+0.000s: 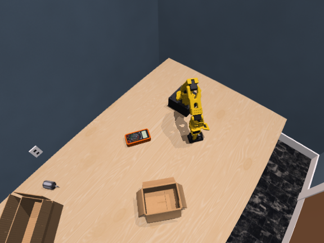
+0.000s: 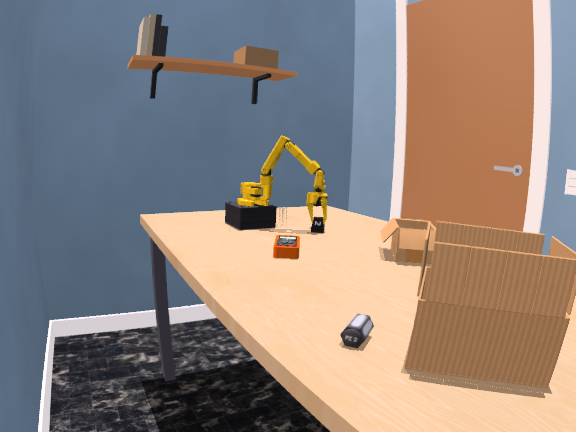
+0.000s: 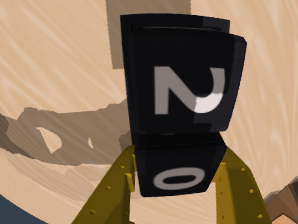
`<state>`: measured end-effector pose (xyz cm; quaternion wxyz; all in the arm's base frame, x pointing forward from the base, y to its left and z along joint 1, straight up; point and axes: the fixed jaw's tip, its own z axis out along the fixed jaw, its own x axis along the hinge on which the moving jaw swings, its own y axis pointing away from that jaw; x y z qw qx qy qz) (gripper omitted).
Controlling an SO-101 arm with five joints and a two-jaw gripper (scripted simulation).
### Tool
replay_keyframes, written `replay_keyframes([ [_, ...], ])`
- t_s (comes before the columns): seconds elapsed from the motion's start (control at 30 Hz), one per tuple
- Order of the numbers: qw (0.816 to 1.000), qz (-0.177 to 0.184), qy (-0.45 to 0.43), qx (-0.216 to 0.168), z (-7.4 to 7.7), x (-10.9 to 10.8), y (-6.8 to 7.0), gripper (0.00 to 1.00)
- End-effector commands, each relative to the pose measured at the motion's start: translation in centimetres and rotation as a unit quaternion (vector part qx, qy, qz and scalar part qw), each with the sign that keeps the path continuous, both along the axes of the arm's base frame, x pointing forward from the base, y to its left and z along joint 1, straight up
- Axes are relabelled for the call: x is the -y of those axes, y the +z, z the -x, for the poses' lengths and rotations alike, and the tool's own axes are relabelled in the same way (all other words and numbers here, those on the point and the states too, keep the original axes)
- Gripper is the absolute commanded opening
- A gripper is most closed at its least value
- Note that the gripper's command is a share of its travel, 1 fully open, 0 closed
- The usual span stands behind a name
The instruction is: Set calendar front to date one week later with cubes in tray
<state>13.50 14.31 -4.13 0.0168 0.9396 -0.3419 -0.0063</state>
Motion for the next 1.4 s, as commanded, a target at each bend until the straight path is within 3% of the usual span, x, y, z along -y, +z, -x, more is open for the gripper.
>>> replay_keyframes([
  [0.0,1.0,-0.01,-0.009,0.008,-0.44,-0.31,0.52,0.0],
  [1.37,1.0,-0.01,-0.009,0.008,-0.55,-0.43,1.51,0.0],
])
